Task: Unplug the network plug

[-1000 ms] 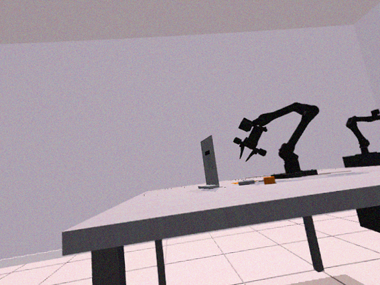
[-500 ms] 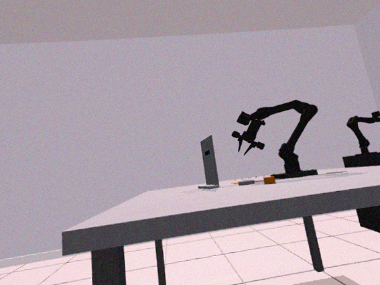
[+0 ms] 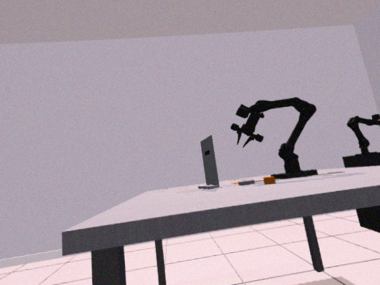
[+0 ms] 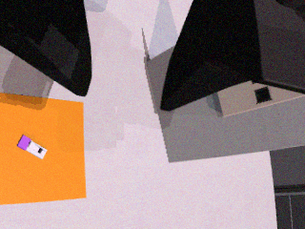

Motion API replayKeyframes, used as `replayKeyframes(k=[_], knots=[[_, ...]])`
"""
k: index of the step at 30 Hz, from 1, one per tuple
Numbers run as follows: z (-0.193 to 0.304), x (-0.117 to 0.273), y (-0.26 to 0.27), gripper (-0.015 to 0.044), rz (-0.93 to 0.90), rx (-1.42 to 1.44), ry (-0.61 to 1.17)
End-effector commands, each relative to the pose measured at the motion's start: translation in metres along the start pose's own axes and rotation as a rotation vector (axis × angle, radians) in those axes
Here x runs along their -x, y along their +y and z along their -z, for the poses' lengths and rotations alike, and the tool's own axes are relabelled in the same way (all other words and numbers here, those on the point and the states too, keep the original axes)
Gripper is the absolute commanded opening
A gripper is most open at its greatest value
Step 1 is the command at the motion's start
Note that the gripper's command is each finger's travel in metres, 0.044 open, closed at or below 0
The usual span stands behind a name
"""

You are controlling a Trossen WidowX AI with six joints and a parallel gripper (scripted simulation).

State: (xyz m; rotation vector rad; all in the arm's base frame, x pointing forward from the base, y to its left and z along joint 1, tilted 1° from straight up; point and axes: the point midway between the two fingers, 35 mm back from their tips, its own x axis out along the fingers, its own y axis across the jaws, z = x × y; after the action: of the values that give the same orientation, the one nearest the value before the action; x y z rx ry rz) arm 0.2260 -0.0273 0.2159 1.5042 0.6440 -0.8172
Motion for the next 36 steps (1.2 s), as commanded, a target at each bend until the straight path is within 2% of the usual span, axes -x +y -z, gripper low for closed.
replayKeyframes(k=[1, 8, 19, 36], knots=[[0.000, 0.009, 0.006, 0.0156, -0.003, 0.004, 0.001], [0.000, 0.023, 0.012, 0.0156, -0.003, 0.005, 0.001], [0.000, 0.023, 0.012, 0.0440, -0.003, 0.005, 0.001], [0.000, 0.023, 0.012, 0.0440, -0.003, 0.005, 0.001]])
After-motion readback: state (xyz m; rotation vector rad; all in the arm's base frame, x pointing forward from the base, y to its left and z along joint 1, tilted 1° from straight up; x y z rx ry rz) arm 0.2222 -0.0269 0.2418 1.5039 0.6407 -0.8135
